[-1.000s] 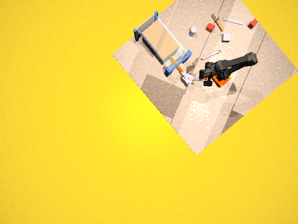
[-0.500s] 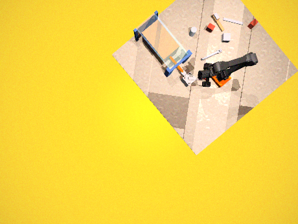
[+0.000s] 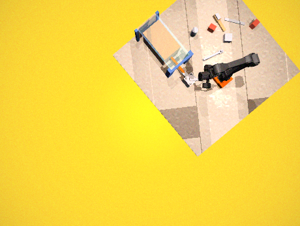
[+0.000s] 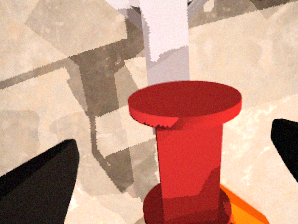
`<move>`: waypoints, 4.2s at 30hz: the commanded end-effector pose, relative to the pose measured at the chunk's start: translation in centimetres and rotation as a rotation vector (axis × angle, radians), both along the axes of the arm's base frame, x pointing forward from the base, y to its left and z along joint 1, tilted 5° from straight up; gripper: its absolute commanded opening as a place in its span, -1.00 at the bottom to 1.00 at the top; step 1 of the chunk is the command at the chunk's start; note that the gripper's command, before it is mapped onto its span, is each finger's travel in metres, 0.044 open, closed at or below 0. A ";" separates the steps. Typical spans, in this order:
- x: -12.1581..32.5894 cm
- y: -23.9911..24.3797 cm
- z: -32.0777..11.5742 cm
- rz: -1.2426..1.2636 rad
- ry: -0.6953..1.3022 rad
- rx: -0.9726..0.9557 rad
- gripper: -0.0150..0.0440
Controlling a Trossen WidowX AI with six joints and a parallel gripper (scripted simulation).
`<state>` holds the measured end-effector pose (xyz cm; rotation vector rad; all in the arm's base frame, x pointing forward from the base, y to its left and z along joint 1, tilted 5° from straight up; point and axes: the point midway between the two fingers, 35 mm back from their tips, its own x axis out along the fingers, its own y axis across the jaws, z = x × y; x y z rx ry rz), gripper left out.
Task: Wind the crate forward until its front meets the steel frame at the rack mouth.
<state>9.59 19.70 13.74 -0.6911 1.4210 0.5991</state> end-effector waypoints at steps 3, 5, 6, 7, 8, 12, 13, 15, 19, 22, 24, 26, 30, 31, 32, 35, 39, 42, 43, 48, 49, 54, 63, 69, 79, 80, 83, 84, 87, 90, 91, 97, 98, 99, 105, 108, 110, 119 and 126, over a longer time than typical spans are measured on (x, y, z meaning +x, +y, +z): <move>0.0 -0.3 -1.2 0.004 -0.001 -0.007 1.00; 0.0 -0.4 -1.6 0.004 -0.001 -0.008 1.00; 0.0 -0.4 -1.7 0.004 -0.001 -0.008 1.00; 0.0 -0.4 -1.9 0.004 -0.001 -0.008 1.00; 0.0 -0.5 -2.1 0.004 -0.001 -0.008 1.00; 0.0 -0.5 -2.3 0.004 -0.001 -0.008 1.00; 0.0 -0.5 -2.3 0.004 -0.001 -0.008 1.00; 0.0 -0.3 -2.0 0.000 0.001 -0.002 0.91; 0.0 -0.3 -2.0 0.000 0.001 -0.002 0.56; 0.0 -0.3 -2.0 0.000 0.001 -0.002 0.29; 0.0 -0.3 -2.0 0.000 0.001 -0.002 0.11; 0.0 -0.3 -2.0 0.000 0.001 -0.002 -0.07; 0.0 -0.3 -2.0 0.000 0.001 -0.002 -0.42; 0.0 -0.3 -2.0 0.000 0.001 -0.002 -0.45; 0.0 -0.3 -2.0 0.000 0.001 -0.002 -0.47; 0.0 -0.3 -2.0 0.000 0.001 -0.002 -0.49; 0.0 -0.4 -2.1 0.002 0.000 -0.005 -0.49; 0.0 -0.5 -2.3 0.004 -0.001 -0.008 -0.49; 0.0 -0.5 -2.3 0.004 -0.001 -0.008 -0.49; 0.0 -0.5 -2.3 0.004 -0.001 -0.008 -0.49; 0.1 -0.5 -2.3 0.004 -0.001 -0.008 -0.49; 0.3 -0.7 -2.3 0.004 -0.001 -0.008 -0.49; 0.7 -1.1 -2.2 0.004 -0.001 -0.008 -0.49; 1.3 -1.5 -2.2 0.004 -0.002 -0.008 -0.49; 2.2 -2.0 -2.1 0.004 -0.003 -0.009 -0.49; 2.2 -2.0 -2.1 0.004 -0.003 -0.009 -0.49; 2.5 -2.1 -2.1 0.004 -0.003 -0.009 -0.49; 2.6 -2.2 -2.1 0.004 -0.003 -0.009 -0.49; 2.9 -2.3 -2.0 0.004 -0.003 -0.009 -0.49; 3.2 -2.4 -2.0 0.004 -0.004 -0.009 -0.49; 3.3 -2.5 -2.0 0.004 -0.004 -0.009 -0.49; 3.9 -2.7 -1.9 0.004 -0.004 -0.010 -0.49; 4.0 -2.7 -1.9 0.004 -0.005 -0.010 -0.49; 4.1 -2.7 -1.9 0.004 -0.005 -0.010 -0.49; 4.7 -2.9 -1.9 0.004 -0.005 -0.010 -0.49; 5.0 -2.9 -1.8 0.004 -0.006 -0.010 -0.49; 5.2 -3.0 -1.8 0.004 -0.006 -0.010 -0.49; 6.1 -3.1 -1.7 0.004 -0.007 -0.010 -0.49; 6.8 -3.1 -1.7 0.004 -0.007 -0.010 -0.49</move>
